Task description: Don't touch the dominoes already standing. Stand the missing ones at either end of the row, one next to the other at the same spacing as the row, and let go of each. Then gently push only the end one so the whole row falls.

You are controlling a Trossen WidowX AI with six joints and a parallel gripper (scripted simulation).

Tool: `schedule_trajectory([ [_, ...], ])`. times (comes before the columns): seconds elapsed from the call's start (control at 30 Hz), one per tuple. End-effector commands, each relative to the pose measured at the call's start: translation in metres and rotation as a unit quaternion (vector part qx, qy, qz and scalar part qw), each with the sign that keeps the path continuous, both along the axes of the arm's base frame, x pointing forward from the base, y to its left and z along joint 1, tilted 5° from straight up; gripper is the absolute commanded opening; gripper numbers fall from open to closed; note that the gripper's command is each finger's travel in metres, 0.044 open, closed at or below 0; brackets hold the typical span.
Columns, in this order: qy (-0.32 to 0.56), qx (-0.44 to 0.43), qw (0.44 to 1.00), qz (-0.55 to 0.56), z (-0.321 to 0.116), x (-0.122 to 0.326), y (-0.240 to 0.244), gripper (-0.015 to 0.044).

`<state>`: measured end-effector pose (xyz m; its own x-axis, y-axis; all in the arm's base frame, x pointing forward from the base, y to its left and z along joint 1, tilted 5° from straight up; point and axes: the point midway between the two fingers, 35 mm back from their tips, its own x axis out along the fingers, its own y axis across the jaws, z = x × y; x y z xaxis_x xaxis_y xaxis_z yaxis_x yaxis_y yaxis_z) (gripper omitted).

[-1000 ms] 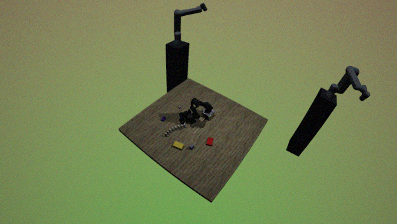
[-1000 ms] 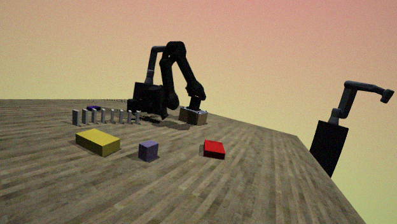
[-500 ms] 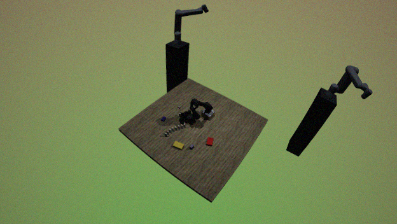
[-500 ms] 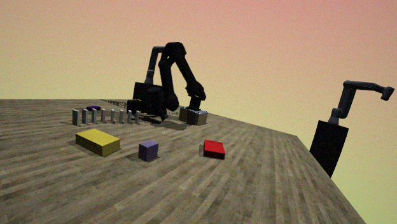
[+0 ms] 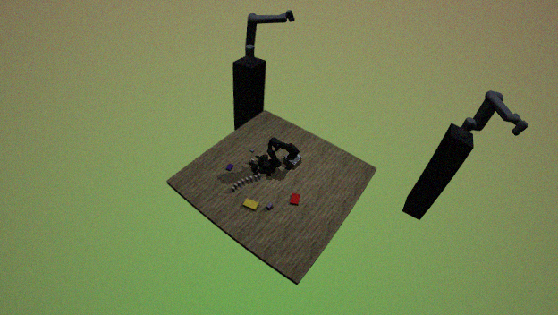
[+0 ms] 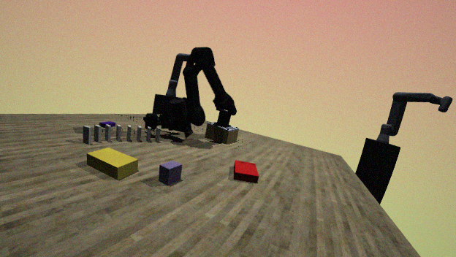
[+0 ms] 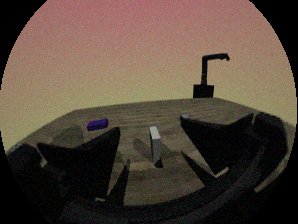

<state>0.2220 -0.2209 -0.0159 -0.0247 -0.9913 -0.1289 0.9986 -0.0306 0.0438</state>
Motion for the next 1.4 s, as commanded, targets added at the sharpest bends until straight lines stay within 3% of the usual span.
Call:
schedule_trajectory([
  [0.0,-0.003,-0.001,1.0,0.0,0.02,0.0,-0.001,0.044],
  [0.3,0.006,0.002,1.0,0.003,0.043,-0.002,-0.003,0.044],
  [0.53,0.215,0.111,0.965,0.097,0.017,0.038,-0.04,0.044],
  [0.7,0.358,0.215,0.888,0.193,0.004,0.052,-0.063,0.044],
  [0.9,0.463,0.345,0.743,0.339,0.01,0.044,-0.07,0.044],
  [1.2,0.467,0.425,0.598,0.495,0.049,0.022,-0.053,0.044],
  [1.37,0.455,0.449,0.556,0.531,0.066,0.007,-0.044,0.044],
])
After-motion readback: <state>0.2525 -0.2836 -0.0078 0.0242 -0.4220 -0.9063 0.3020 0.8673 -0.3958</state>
